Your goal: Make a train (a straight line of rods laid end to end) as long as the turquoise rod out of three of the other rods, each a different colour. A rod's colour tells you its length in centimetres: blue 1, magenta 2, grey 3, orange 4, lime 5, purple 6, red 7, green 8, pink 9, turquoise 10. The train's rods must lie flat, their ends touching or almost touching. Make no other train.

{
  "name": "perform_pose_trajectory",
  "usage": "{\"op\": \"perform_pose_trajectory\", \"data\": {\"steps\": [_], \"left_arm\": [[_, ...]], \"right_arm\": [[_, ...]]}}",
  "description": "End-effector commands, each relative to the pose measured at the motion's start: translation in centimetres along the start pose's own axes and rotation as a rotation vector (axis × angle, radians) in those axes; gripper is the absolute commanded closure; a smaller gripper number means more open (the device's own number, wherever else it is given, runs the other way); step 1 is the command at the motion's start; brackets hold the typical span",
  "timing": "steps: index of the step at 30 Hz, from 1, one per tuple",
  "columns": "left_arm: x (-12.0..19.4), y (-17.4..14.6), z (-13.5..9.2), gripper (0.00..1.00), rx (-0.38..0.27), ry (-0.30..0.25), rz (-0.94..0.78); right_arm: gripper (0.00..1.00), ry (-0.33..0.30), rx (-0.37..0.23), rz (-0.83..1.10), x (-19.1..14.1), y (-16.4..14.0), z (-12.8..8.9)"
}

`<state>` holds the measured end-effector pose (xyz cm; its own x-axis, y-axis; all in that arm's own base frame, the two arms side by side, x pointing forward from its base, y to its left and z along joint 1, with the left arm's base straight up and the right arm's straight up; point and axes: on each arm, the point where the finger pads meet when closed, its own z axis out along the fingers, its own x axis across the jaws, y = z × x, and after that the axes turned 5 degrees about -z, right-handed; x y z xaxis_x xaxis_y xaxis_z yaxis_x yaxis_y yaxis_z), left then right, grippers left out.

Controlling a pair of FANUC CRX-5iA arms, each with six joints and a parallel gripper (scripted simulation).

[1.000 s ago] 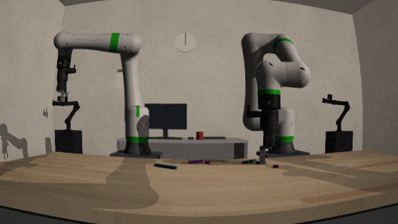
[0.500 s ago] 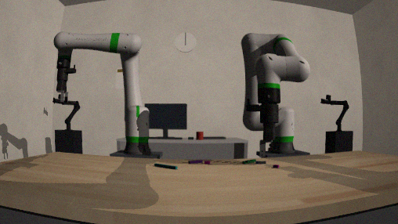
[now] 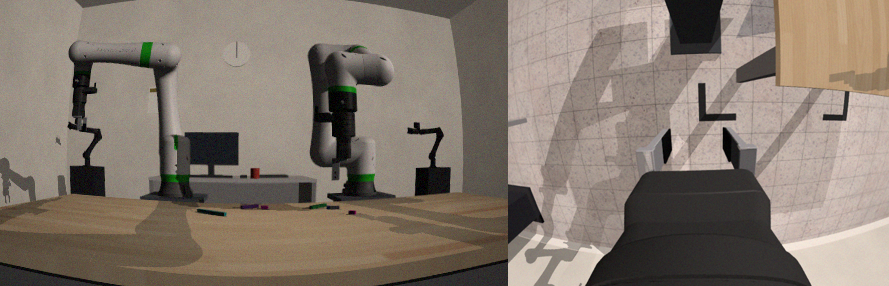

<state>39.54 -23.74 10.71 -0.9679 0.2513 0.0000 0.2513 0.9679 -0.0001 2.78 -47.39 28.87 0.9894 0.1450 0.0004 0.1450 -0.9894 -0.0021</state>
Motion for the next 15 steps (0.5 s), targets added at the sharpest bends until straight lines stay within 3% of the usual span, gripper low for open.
{"op": "perform_pose_trajectory", "data": {"steps": [1,6,7,15], "left_arm": [[-0.04,-0.01,-0.49,0.46,0.0,-0.001,0.0],[-0.04,-0.01,-0.56,0.46,0.0,-0.001,0.0],[-0.04,-0.01,-0.56,0.0,0.0,-0.001,0.0],[-0.04,-0.01,-0.56,0.0,0.0,-0.001,0.0]], "right_arm": [[0.0,0.0,-0.002,0.0,-0.02,0.02,-0.09],[0.0,0.0,-0.002,0.0,-0.02,0.02,-0.09],[0.0,0.0,-0.002,0.0,-0.02,0.02,-0.09],[0.0,0.0,-0.002,0.0,-0.02,0.02,-0.09]]}}
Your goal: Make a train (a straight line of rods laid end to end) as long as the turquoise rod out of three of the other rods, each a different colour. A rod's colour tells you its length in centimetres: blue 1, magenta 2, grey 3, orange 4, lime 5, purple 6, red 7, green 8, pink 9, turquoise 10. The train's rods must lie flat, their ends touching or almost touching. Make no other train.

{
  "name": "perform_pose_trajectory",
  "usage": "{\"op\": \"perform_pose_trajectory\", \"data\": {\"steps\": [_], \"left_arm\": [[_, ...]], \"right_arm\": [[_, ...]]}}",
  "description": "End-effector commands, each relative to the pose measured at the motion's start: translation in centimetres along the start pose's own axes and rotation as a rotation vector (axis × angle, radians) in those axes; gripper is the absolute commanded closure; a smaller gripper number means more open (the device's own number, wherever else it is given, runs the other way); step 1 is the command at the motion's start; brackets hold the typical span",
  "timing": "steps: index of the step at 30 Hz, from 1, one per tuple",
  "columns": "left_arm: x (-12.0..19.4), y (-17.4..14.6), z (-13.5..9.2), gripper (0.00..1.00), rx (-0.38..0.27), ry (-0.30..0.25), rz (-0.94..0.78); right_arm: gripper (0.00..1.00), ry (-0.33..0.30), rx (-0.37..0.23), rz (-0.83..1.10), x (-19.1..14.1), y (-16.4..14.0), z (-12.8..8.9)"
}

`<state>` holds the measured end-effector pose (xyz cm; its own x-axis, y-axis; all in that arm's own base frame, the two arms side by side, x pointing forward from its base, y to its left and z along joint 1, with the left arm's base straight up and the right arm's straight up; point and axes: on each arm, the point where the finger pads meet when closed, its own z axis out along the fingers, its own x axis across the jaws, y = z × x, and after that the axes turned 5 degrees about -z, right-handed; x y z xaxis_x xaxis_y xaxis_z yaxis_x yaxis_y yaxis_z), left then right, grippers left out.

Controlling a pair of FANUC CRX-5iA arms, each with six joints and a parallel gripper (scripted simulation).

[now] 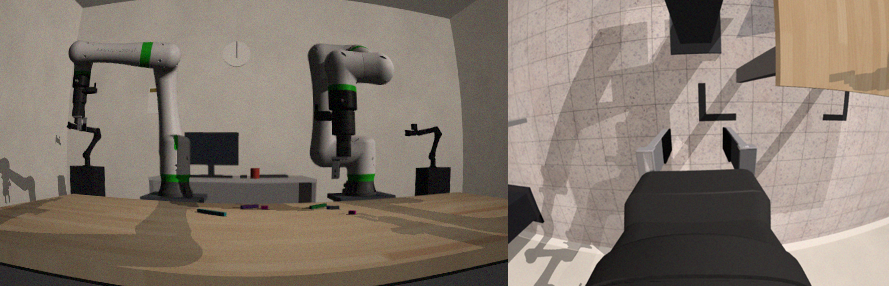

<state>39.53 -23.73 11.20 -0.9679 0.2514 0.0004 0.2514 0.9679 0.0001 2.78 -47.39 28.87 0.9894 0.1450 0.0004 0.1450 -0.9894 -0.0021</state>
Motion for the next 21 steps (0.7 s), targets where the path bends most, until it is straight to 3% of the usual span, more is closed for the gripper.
{"op": "perform_pose_trajectory", "data": {"steps": [1,14,21], "left_arm": [[0.0,0.0,-0.1,0.0,0.0,-0.002,0.0],[-0.1,-0.3,-0.1,0.0,0.001,-0.002,-0.011],[-1.2,-6.4,0.3,0.0,0.001,-0.001,-0.216]], "right_arm": [[0.0,0.0,-0.002,0.0,0.0,0.0,-0.1],[0.0,0.0,-0.002,0.0,0.0,0.0,-0.1],[0.0,0.0,-0.002,0.0,0.0,0.0,-0.1]]}}
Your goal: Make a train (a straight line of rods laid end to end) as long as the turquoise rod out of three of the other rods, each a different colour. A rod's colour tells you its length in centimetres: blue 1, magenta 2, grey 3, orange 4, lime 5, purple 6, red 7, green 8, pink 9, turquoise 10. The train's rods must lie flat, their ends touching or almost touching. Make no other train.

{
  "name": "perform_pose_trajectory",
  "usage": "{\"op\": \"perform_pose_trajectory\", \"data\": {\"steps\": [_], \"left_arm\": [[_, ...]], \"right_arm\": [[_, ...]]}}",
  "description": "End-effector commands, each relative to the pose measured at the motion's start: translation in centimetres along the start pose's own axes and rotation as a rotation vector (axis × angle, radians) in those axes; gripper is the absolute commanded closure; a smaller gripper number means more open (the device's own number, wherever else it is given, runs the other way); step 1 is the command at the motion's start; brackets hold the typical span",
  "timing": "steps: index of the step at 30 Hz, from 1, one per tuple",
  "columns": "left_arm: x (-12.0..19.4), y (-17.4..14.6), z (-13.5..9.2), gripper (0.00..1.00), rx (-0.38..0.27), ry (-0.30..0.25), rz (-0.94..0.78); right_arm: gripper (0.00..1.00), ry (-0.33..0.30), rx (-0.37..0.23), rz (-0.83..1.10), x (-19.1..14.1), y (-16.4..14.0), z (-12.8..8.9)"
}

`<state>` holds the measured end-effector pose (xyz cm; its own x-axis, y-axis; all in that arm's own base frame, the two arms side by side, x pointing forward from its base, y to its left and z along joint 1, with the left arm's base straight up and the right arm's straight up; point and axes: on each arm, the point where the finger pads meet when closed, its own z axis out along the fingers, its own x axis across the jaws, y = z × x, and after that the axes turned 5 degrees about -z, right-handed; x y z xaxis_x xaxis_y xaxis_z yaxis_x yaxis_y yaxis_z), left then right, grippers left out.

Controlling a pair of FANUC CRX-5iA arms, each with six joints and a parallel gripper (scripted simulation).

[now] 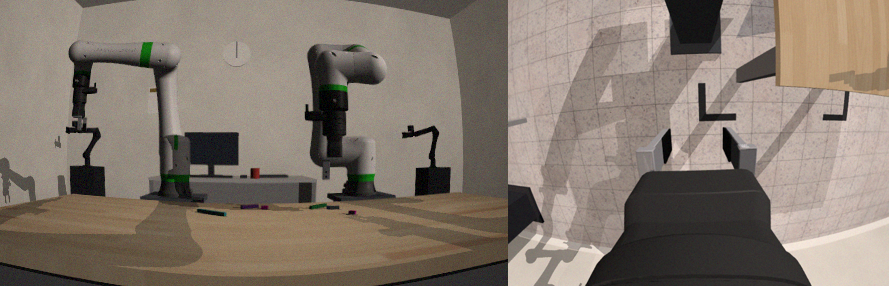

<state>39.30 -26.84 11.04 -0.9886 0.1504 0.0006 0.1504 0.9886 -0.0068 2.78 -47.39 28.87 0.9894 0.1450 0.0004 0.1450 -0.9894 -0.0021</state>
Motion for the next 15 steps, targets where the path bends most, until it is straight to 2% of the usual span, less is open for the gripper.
{"op": "perform_pose_trajectory", "data": {"steps": [1,3,5,15], "left_arm": [[-0.3,-4.2,0.2,0.0,-0.006,-0.002,-0.138],[-0.3,-4.2,0.2,0.0,-0.006,-0.002,-0.138],[-0.2,-7.3,0.5,0.0,-0.006,-0.002,-0.238],[1.3,-15.1,1.3,0.0,-0.005,-0.003,-0.488]], "right_arm": [[0.0,0.0,-0.002,0.0,0.0,0.0,-0.1],[0.0,0.0,-0.002,0.0,0.0,0.0,-0.1],[0.0,0.0,-0.002,0.0,0.0,0.0,-0.1],[0.0,0.0,-0.002,0.0,0.0,0.0,-0.1]]}}
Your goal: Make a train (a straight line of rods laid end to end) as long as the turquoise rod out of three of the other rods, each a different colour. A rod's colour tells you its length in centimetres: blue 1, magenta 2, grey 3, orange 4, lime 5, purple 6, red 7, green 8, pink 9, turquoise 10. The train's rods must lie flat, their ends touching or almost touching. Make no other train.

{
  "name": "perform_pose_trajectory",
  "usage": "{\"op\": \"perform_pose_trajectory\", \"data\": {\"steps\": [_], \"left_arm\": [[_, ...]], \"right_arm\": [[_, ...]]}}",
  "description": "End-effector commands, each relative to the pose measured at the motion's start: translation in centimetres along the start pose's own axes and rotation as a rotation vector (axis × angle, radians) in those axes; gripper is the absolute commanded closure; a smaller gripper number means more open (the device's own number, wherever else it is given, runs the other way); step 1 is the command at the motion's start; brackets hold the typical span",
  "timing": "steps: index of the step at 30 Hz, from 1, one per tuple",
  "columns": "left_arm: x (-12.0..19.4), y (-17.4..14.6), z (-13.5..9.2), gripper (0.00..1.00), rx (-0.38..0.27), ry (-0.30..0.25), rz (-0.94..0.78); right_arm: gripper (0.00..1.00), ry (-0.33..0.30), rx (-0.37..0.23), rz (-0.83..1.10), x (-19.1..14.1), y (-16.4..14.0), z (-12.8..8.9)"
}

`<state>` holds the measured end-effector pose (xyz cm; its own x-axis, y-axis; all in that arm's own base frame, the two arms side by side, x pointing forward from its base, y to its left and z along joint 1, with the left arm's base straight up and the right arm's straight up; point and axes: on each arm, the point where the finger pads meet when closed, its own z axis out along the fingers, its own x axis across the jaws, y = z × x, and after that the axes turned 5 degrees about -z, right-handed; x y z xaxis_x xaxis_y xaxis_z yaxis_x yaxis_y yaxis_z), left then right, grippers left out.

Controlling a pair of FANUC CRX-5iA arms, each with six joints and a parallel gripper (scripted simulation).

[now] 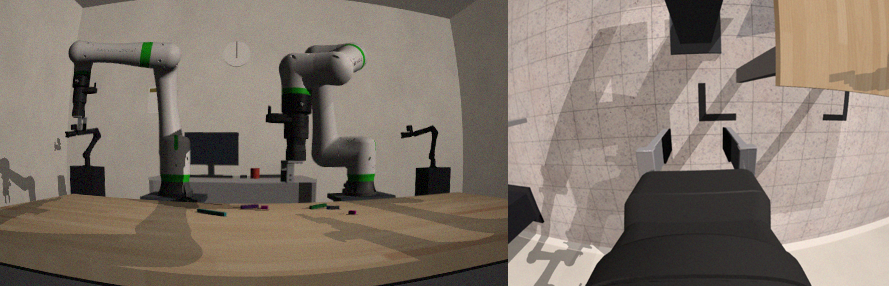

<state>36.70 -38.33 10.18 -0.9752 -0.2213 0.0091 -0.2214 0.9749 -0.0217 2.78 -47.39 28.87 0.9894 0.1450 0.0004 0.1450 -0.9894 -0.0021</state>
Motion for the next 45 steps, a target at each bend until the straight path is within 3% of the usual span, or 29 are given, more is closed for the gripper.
{"op": "perform_pose_trajectory", "data": {"steps": [1,5,10,15,16,45], "left_arm": [[2.2,-3.6,0.5,0.0,-0.02,-0.011,-0.14],[3.3,-4.8,0.7,0.0,-0.019,-0.011,-0.191],[7.0,-8.5,1.5,0.0,-0.018,-0.013,-0.35],[7.8,-9.2,1.6,0.0,-0.018,-0.013,-0.384],[7.8,-9.2,1.6,0.46,-0.018,-0.013,-0.384],[7.8,-9.2,2.0,0.46,-0.018,-0.013,-0.384]], "right_arm": [[0.0,0.0,-0.002,0.0,0.0,0.0,-0.1],[0.0,0.0,-0.002,0.0,0.0,0.0,-0.1],[0.0,0.0,-0.002,0.0,0.0,0.0,-0.1],[0.0,0.0,-0.002,0.0,0.0,0.0,-0.1],[0.0,0.0,-0.002,0.0,0.0,0.0,-0.1],[0.0,0.0,-0.002,0.0,0.0,0.0,-0.1]]}}
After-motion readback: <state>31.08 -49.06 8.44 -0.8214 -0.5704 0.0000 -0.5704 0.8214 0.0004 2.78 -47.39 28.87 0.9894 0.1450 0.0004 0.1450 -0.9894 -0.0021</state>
